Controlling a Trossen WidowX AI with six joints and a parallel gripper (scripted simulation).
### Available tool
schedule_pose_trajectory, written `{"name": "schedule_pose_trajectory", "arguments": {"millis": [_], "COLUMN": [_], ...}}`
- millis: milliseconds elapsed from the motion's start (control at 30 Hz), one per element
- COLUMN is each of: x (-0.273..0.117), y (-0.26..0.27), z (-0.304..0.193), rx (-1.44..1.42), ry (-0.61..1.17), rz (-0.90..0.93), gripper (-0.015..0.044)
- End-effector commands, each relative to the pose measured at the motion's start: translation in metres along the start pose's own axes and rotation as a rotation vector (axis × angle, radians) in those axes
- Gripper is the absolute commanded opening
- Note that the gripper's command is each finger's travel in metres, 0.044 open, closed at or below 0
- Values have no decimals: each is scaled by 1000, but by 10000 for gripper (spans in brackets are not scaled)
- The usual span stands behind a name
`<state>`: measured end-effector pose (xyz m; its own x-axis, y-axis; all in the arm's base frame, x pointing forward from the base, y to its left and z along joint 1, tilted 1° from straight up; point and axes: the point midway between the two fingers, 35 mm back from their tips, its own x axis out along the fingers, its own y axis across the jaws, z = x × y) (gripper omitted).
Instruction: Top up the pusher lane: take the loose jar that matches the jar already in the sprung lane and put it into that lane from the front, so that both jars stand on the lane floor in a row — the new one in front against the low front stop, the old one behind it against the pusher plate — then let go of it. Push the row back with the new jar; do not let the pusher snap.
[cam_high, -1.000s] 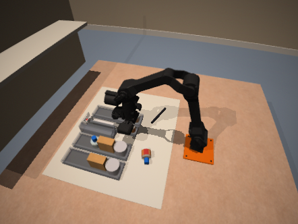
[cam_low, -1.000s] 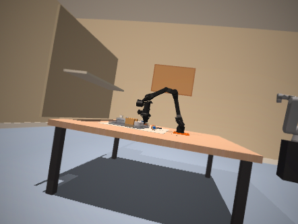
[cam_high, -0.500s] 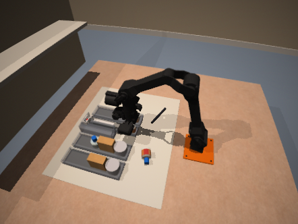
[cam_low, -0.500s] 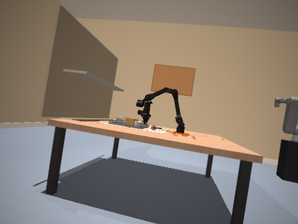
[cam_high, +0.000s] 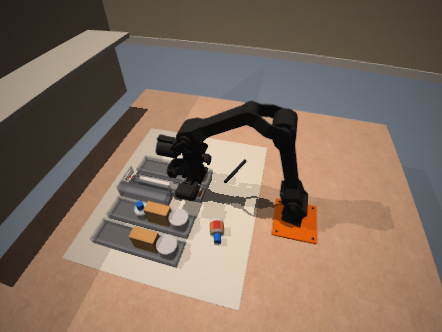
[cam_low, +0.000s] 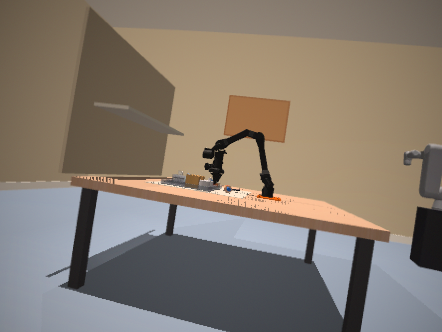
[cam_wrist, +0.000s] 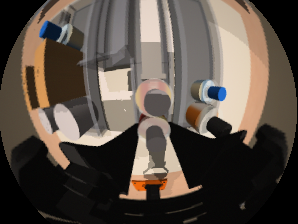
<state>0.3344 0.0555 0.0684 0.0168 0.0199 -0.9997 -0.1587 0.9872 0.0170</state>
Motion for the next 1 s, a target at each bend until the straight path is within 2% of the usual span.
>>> {"name": "schedule_pose_trajectory", "arguments": {"millis": [0, 733, 967], "x": [0, 0, 0], "y": [0, 0, 0], "z": [3, -3, -2], "rx": [-4, -4, -4], "ry": [-15, -14, -14], "rz": [-2, -2, -2], "gripper": [0, 0, 184]}}
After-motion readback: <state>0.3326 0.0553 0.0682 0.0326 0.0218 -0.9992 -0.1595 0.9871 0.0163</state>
